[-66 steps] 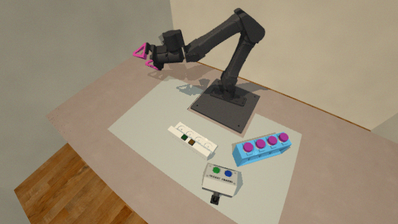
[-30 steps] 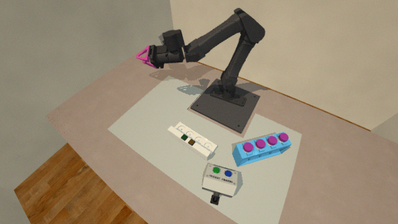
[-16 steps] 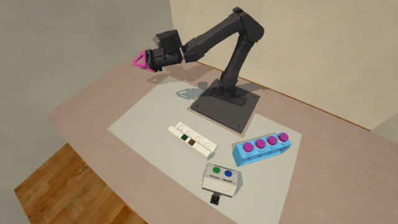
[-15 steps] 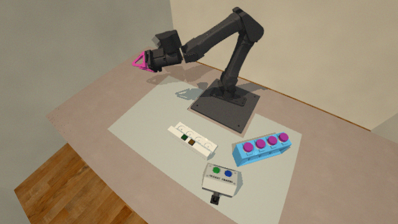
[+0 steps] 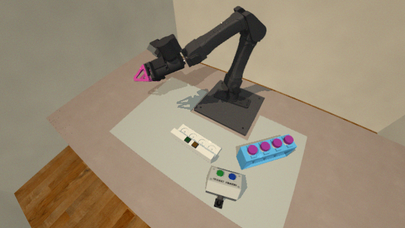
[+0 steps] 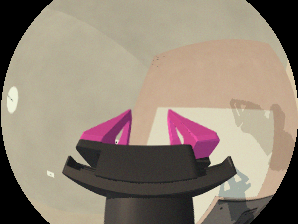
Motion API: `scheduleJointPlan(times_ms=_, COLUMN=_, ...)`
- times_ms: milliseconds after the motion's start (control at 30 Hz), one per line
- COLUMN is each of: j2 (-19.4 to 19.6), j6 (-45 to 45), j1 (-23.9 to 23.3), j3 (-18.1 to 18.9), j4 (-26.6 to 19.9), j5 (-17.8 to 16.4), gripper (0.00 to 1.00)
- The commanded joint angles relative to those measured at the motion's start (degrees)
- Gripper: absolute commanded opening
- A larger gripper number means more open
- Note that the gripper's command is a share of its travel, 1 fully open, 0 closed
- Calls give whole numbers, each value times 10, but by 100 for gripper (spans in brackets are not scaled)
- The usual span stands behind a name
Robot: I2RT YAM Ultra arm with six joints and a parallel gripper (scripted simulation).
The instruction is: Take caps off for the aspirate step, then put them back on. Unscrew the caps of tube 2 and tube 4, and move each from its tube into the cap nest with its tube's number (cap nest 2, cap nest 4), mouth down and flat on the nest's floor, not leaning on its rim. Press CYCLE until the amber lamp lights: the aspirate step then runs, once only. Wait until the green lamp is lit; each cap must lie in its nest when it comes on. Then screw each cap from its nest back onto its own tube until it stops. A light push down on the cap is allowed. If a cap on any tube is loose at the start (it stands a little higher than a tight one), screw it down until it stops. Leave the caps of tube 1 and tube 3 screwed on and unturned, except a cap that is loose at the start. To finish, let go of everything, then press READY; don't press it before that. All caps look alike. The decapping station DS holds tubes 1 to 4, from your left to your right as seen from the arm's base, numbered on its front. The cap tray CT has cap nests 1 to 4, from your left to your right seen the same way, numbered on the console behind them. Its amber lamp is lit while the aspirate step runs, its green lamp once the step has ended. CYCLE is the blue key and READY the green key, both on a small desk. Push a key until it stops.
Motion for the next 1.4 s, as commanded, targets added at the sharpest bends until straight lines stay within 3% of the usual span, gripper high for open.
scheduleJointPlan(times_ms=0, j2=1, j6=-33, j1=17, j3=14, j4=-40, j5=-2, gripper=49)
scheduleJointPlan(times_ms=100, j2=7, j6=-67, j1=30, j3=32, j4=-77, j5=-17, gripper=49)
scheduleJointPlan(times_ms=200, j2=9, j6=-66, j1=38, j3=31, j4=-78, j5=-12, gripper=49)
scheduleJointPlan(times_ms=333, j2=17, j6=-112, j1=55, j3=55, j4=-127, j5=-31, gripper=49)
scheduleJointPlan(times_ms=433, j2=21, j6=-102, j1=79, j3=51, j4=-123, j5=-12, gripper=49)
scheduleJointPlan(times_ms=700, j2=38, j6=-181, j1=119, j3=92, j4=-209, j5=-39, gripper=49)
scheduleJointPlan(times_ms=900, j2=43, j6=-182, j1=146, j3=94, j4=-220, j5=-28, gripper=49)
scheduleJointPlan(times_ms=1200, j2=64, j6=-272, j1=193, j3=141, j4=-315, j5=-55, gripper=49)
scheduleJointPlan(times_ms=1367, j2=67, j6=-275, j1=215, j3=144, j4=-328, j5=-49, gripper=49)
